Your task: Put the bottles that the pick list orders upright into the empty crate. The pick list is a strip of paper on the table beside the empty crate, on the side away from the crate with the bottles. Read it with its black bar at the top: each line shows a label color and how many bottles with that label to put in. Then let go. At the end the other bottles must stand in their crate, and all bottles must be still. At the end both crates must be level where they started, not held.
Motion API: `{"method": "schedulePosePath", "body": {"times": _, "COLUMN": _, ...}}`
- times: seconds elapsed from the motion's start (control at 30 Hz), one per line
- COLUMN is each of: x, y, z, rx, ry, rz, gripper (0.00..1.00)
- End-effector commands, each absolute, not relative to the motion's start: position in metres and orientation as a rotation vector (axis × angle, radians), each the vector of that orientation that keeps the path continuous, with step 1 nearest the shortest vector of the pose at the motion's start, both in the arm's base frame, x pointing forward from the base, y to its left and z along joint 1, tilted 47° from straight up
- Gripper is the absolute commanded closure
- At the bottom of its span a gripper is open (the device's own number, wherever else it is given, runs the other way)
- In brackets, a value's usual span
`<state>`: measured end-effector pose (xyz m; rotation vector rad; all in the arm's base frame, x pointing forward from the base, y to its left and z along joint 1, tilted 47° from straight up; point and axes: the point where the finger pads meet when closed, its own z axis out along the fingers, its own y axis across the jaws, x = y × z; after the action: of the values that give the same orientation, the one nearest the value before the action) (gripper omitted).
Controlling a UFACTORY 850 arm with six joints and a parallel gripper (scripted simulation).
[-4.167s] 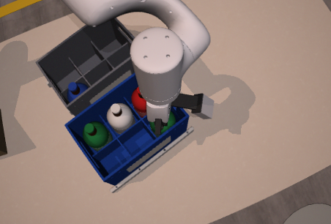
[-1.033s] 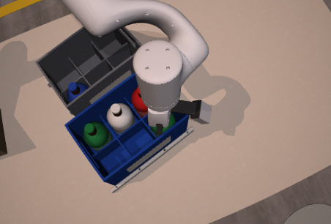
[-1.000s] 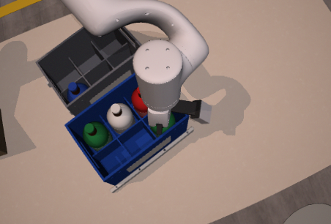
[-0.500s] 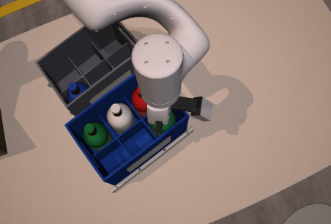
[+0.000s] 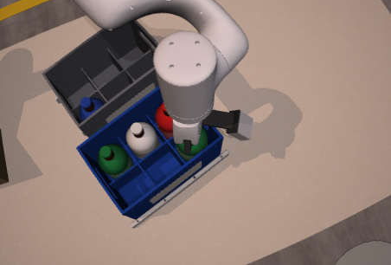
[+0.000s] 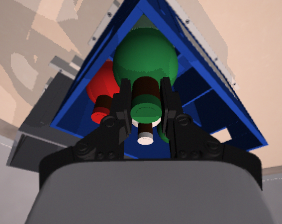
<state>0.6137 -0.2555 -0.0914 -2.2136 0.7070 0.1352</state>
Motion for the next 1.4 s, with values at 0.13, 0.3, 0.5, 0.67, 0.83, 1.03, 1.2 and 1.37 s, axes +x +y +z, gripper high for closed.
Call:
{"method": "schedulePosePath", "body": {"times": 0.13, "x": 0.613, "y": -0.265, "z": -0.082, "rx": -2.214, "ry": 0.707, "rz": 0.132, "gripper": 1.0}}
{"method": "schedulePosePath", "body": {"times": 0.3, "x": 0.612, "y": -0.27, "z": -0.078, "rx": -2.214, "ry": 0.707, "rz": 0.132, "gripper": 1.0}}
{"method": "schedulePosePath", "body": {"times": 0.5, "x": 0.611, "y": -0.277, "z": -0.071, "rx": -2.214, "ry": 0.707, "rz": 0.132, "gripper": 1.0}}
{"method": "schedulePosePath", "body": {"times": 0.67, "x": 0.61, "y": -0.283, "z": -0.065, "rx": -2.214, "ry": 0.707, "rz": 0.132, "gripper": 1.0}}
{"method": "schedulePosePath", "body": {"times": 0.83, "x": 0.609, "y": -0.287, "z": -0.062, "rx": -2.214, "ry": 0.707, "rz": 0.132, "gripper": 1.0}}
{"method": "schedulePosePath", "body": {"times": 1.03, "x": 0.608, "y": -0.294, "z": -0.055, "rx": -2.214, "ry": 0.707, "rz": 0.132, "gripper": 1.0}}
{"method": "schedulePosePath", "body": {"times": 1.2, "x": 0.607, "y": -0.3, "z": -0.049, "rx": -2.214, "ry": 0.707, "rz": 0.132, "gripper": 1.0}}
{"method": "schedulePosePath", "body": {"times": 1.37, "x": 0.606, "y": -0.304, "z": -0.046, "rx": -2.214, "ry": 0.707, "rz": 0.132, "gripper": 1.0}}
